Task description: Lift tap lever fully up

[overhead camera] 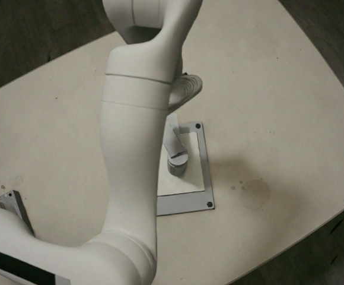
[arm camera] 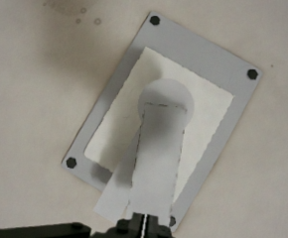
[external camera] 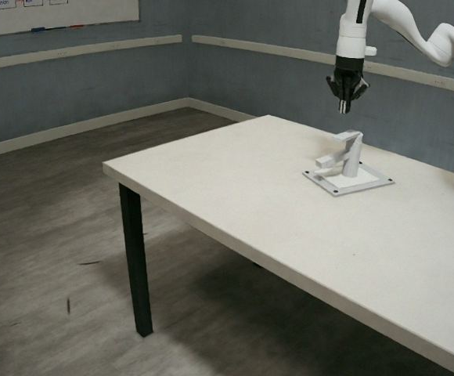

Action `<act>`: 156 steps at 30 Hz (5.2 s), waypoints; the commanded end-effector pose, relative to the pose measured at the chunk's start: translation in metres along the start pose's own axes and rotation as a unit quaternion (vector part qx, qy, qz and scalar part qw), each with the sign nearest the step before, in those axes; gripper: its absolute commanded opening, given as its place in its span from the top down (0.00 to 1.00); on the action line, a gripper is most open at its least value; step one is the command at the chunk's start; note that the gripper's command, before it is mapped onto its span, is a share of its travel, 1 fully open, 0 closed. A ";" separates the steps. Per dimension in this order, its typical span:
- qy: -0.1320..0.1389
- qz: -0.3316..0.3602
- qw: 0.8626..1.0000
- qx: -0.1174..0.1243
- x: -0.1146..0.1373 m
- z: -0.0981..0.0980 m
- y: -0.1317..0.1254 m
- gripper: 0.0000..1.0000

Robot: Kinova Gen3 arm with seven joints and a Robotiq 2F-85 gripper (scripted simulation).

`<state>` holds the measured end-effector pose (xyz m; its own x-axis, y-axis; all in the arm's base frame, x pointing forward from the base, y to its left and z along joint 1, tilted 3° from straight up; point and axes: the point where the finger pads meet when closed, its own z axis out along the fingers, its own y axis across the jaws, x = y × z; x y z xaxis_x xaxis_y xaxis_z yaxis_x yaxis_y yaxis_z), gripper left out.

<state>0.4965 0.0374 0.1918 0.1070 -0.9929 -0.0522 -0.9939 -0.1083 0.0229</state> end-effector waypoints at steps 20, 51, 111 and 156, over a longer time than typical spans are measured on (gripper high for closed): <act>-0.003 0.002 1.000 0.000 -0.003 -0.002 0.000 0.25; -0.001 0.000 1.000 0.000 -0.003 0.005 0.002 0.25; -0.001 0.001 1.000 0.000 -0.003 0.055 0.002 0.25; -0.002 0.002 1.000 0.001 -0.001 0.055 -0.001 0.25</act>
<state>0.4929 0.0422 0.1380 0.1100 -0.9926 -0.0522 -0.9934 -0.1115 0.0267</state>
